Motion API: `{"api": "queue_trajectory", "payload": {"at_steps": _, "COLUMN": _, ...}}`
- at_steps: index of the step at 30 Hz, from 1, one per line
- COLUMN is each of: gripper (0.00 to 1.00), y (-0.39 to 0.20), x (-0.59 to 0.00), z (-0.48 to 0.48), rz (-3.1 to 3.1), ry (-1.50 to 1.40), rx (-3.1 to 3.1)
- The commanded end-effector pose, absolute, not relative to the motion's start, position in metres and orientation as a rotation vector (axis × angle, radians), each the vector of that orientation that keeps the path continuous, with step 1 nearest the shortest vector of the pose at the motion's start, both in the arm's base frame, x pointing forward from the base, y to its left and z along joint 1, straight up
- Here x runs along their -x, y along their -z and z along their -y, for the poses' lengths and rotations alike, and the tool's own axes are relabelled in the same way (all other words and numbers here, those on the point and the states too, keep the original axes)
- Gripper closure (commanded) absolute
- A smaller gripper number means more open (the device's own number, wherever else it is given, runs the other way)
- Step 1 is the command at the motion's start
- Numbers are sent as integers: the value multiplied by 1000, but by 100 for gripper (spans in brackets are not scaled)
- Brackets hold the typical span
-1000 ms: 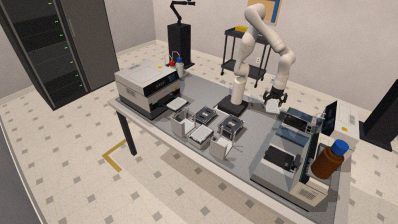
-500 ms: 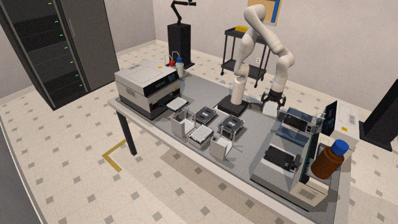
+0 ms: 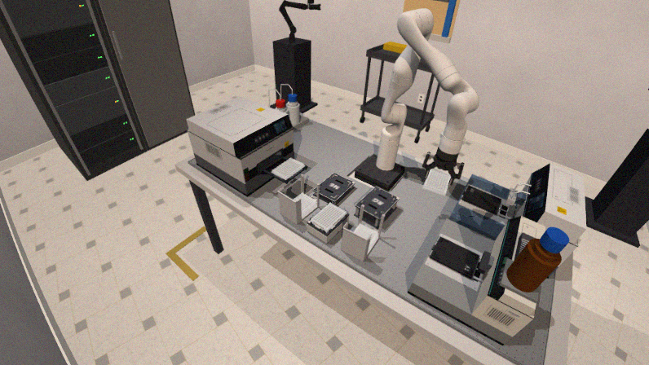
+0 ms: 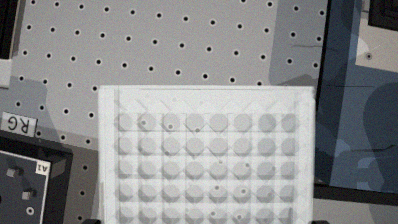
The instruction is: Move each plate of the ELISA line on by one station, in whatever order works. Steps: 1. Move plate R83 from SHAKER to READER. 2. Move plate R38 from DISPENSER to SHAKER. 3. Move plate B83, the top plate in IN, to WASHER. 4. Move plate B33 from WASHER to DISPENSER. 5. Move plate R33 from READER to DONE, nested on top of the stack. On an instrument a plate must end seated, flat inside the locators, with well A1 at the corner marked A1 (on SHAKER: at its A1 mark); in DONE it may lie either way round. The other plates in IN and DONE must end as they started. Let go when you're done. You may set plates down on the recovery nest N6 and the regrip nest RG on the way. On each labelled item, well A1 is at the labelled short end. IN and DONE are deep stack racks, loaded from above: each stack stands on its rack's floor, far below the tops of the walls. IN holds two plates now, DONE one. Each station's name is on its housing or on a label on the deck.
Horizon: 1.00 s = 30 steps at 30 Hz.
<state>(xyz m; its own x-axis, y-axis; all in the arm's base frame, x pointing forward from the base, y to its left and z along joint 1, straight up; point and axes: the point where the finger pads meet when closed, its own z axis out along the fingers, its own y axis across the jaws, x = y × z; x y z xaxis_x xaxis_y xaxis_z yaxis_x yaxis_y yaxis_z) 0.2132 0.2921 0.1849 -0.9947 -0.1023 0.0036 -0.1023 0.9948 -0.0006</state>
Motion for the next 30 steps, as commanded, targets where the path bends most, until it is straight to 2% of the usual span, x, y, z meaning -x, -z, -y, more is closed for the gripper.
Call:
{"api": "queue_trajectory", "payload": {"at_steps": 1, "gripper": 6, "y": -184, "x": -225, "z": -291, "rz": 3131, "ry": -5, "rx": -77}}
{"api": "queue_trajectory", "payload": {"at_steps": 30, "gripper": 6, "y": -184, "x": -287, "z": -291, "rz": 3107, "ry": -3, "rx": 376}}
